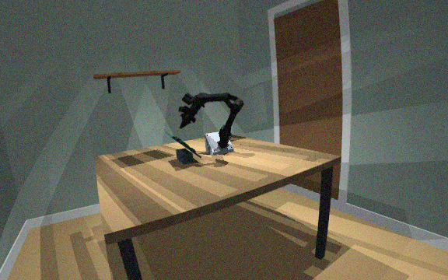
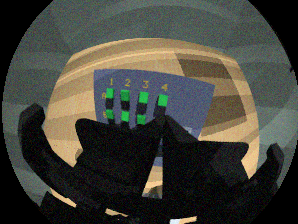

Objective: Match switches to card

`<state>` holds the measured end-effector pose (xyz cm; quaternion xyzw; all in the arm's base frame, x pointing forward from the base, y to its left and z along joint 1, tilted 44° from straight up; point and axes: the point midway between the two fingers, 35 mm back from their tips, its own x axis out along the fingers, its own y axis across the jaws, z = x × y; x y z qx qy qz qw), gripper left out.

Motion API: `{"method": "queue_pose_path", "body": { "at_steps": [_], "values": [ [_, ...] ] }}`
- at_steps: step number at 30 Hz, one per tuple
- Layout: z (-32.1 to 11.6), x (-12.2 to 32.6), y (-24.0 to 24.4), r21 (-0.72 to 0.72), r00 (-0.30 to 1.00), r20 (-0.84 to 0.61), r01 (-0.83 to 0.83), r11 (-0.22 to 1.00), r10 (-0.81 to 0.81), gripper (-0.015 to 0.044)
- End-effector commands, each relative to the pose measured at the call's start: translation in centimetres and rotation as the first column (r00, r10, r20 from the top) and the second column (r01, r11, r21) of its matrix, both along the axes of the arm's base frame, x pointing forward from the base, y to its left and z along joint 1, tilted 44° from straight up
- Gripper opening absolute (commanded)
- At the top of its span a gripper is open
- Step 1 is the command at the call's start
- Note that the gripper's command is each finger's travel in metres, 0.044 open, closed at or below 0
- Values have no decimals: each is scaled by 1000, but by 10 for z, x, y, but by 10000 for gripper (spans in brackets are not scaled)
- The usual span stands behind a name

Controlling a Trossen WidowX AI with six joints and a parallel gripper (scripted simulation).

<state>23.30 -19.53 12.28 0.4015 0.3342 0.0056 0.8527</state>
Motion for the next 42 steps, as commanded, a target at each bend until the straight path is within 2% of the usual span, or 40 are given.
{"method": "queue_pose_path", "body": {
  "at_steps": [1, 10, 14, 19, 42],
  "values": [
    [9, -1, 6, -4, 1000, 8, -5, 1000, 5, 0],
    [49, -1, 89, 3, 1000, 8, -4, 1000, 4, 0],
    [49, 0, 91, 3, 1000, 7, -6, 1000, 6, 0],
    [31, 27, 100, 9, 1000, -6, -22, 1000, 22, 0],
    [18, 45, 107, 8, 1000, -4, -22, 1000, 22, 0]
  ]
}}
